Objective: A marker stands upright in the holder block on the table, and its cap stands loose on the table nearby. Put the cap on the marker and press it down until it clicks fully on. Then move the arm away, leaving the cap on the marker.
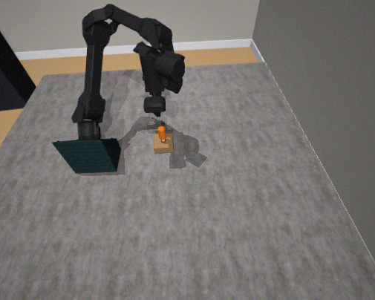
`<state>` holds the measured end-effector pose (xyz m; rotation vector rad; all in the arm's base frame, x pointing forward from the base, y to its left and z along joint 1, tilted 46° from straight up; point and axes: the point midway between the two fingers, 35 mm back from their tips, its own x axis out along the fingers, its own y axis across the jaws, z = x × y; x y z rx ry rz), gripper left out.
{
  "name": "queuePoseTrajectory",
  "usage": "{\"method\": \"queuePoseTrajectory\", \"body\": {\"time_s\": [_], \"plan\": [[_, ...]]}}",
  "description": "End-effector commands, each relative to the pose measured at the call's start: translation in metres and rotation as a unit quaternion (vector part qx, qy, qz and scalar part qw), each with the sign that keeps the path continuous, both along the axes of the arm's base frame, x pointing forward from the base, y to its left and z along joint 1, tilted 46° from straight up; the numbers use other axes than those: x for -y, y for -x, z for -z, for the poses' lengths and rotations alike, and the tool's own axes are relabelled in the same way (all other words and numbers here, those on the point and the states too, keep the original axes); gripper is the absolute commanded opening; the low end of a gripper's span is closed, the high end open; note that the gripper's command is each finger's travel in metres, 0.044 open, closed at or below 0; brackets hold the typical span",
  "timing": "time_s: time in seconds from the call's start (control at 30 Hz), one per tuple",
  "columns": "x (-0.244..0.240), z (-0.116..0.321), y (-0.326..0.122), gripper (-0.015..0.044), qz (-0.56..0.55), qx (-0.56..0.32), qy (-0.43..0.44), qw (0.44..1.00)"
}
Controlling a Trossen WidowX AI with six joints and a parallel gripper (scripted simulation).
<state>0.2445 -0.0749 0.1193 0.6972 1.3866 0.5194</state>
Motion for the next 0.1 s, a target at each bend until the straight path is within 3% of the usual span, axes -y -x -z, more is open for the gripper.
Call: {"method": "queuePoseTrajectory", "body": {"time_s": [0.0, 0.07], "plan": [[0.0008, -0.0006, 0.0000, 0.0394, -0.002, 0.001, 0.002, 1.000], [0.0008, -0.0006, 0.0000, 0.0440, -0.002, 0.001, 0.002, 1.000]]}}
